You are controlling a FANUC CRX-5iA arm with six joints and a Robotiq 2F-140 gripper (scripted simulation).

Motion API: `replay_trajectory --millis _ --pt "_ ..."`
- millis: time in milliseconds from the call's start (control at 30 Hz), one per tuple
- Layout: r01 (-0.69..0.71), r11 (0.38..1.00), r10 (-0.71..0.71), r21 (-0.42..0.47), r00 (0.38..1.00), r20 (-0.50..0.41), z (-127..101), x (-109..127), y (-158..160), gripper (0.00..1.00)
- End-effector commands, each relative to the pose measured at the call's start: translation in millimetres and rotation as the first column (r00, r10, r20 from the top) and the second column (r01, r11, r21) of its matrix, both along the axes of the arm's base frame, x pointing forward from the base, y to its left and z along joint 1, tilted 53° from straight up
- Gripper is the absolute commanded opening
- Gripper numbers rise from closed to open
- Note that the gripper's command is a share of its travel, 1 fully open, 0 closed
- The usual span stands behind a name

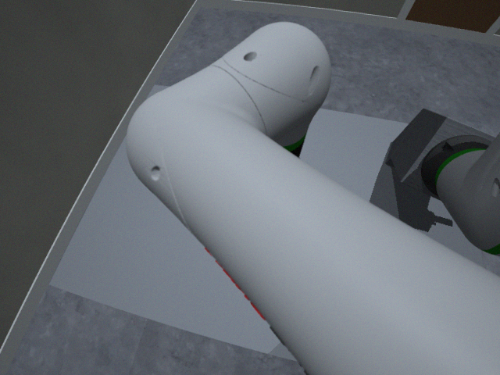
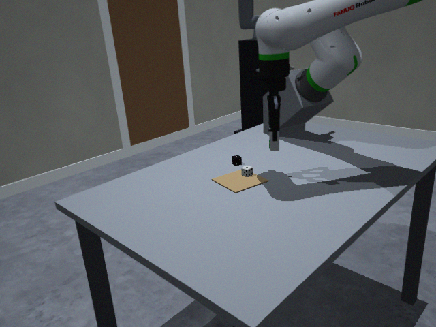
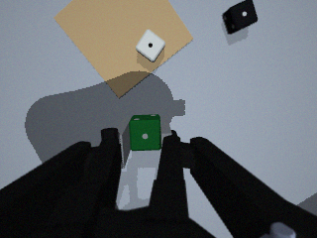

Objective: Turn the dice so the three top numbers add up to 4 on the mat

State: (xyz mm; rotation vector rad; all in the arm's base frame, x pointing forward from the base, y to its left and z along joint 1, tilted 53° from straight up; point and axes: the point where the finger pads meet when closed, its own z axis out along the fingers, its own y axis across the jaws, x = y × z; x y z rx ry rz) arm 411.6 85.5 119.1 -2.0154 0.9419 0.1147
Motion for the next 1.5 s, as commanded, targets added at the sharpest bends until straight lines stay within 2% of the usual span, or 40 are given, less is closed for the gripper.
replay_trajectory --millis 0,267,333,400,500,567,767,833,967,1067,1167,1467 --pt "0.000 1.000 0.000 0.000 1.000 0.000 0.8 -0.2 -1.1 0.16" --pt "-0.007 1.000 0.007 -0.003 1.000 0.010 0.7 1.3 -1.9 0.16" --pt "-0.048 0.999 0.049 -0.023 0.997 0.061 0.1 9.4 -6.3 0.16" --pt "-0.123 0.990 0.132 -0.065 0.979 0.155 -1.8 24.7 -14.8 0.16" --pt "-0.127 0.990 0.136 -0.068 0.978 0.160 -1.9 25.6 -15.2 0.16" --pt "-0.200 0.972 0.226 -0.121 0.940 0.255 -4.9 41.8 -24.6 0.16" --pt "-0.293 0.933 0.353 -0.209 0.856 0.377 -10.8 64.9 -38.6 0.16" --pt "-0.310 0.923 0.380 -0.229 0.834 0.400 -12.3 69.6 -41.6 0.16" --pt "-0.366 0.877 0.477 -0.310 0.737 0.479 -18.8 87.6 -53.4 0.16" --pt "-0.367 0.877 0.478 -0.311 0.735 0.480 -19.0 87.9 -53.6 0.16" --pt "-0.401 0.835 0.550 -0.377 0.646 0.530 -25.0 101.7 -63.1 0.16" --pt "-0.404 0.830 0.556 -0.384 0.636 0.534 -25.6 103.0 -64.0 0.16"
